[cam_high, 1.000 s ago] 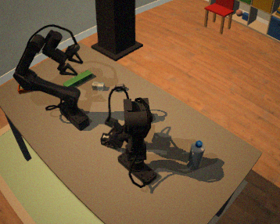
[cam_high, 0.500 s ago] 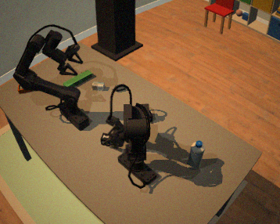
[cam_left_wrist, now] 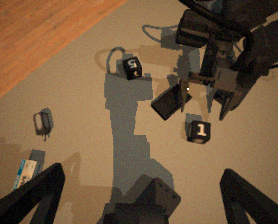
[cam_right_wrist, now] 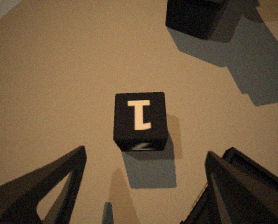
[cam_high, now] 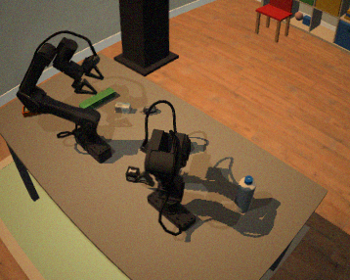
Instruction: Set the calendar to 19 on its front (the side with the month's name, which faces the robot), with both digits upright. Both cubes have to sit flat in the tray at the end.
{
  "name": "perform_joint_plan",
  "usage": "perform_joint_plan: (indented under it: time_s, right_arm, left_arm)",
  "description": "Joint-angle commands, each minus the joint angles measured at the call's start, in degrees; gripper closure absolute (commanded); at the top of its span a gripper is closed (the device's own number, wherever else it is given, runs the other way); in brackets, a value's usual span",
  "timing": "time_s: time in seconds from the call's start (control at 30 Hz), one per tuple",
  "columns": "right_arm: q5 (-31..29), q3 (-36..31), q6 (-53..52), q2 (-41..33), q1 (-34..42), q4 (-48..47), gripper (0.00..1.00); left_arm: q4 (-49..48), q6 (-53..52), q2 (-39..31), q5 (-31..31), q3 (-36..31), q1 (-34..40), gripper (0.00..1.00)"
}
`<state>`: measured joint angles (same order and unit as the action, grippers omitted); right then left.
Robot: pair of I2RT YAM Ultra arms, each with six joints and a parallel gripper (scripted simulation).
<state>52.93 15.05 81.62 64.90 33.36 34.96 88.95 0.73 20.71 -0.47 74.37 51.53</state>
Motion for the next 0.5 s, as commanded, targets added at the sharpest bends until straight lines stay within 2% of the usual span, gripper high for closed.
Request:
perform_joint_plan:
  time_s: [0.0, 0.03, 0.07, 0.13, 0.23, 0.33, 0.47]
  right_arm:
    - [0.4, 3.7, 7.8, -0.3, -1.5, 11.2, 0.0]
    - [0.4, 3.7, 7.8, -0.3, -1.5, 11.2, 0.0]
    - [-0.5, 5.5, 13.6, 0.1, -3.5, 16.3, 0.0]
    - [-1.3, 6.8, 18.8, 0.2, -5.2, 20.0, 0.0]
    - [-3.7, 9.1, 22.5, 3.1, -7.4, 24.6, 0.31]
    - [-8.0, 12.0, 21.0, 6.7, -8.9, 27.2, 0.31]
    - [-15.4, 18.0, 9.5, 10.6, -9.0, 26.9, 0.31]
  left_arm:
    - [0.8, 0.1, -0.2, 0.1, 0.5, 0.2, 0.0]
    - [0.8, 0.1, -0.2, 0.1, 0.5, 0.2, 0.0]
    - [0.8, 0.1, -0.2, 0.1, 0.5, 0.2, 0.0]
    - [0.8, 0.1, -0.2, 0.1, 0.5, 0.2, 0.0]
    - [0.7, 1.1, -0.2, 1.3, 0.5, 0.5, 0.0]
    - [0.1, 3.4, 0.0, 4.0, 0.2, 1.4, 0.0]
    - [-2.0, 7.3, 1.7, 8.7, -1.8, 5.2, 0.0]
